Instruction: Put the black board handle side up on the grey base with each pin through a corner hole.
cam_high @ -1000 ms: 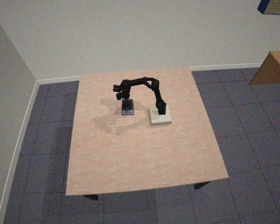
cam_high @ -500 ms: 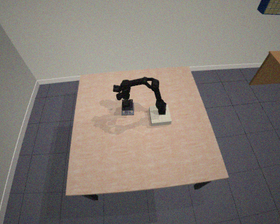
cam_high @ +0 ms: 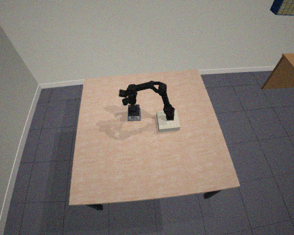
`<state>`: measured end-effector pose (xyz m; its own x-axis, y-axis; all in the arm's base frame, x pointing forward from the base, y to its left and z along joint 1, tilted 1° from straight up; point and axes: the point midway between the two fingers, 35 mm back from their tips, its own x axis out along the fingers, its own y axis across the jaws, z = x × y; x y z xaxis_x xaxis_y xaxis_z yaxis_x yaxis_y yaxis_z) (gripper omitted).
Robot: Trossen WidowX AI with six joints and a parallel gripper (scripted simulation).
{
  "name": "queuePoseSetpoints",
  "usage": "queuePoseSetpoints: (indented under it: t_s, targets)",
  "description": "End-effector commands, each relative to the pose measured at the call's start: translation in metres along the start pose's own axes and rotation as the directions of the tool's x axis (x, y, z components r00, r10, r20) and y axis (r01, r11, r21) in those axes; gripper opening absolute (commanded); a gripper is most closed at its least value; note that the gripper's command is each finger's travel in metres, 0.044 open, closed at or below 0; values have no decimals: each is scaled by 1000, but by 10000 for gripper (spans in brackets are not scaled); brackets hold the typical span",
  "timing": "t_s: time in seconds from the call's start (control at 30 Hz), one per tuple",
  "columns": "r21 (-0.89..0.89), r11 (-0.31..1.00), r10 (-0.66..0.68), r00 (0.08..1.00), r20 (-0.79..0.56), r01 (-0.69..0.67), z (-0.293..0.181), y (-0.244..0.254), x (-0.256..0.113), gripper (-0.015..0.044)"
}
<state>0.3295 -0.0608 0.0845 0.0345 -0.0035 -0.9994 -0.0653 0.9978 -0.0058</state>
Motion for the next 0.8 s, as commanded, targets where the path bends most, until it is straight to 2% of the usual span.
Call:
queuePoseSetpoints:
  t_s: [0.0,0.77]
  targets:
    - [-5,1000,0,1000,-4,0,-1,1,5,0]
    - [1,1000,0,1000,0,0,0,1,17,0]
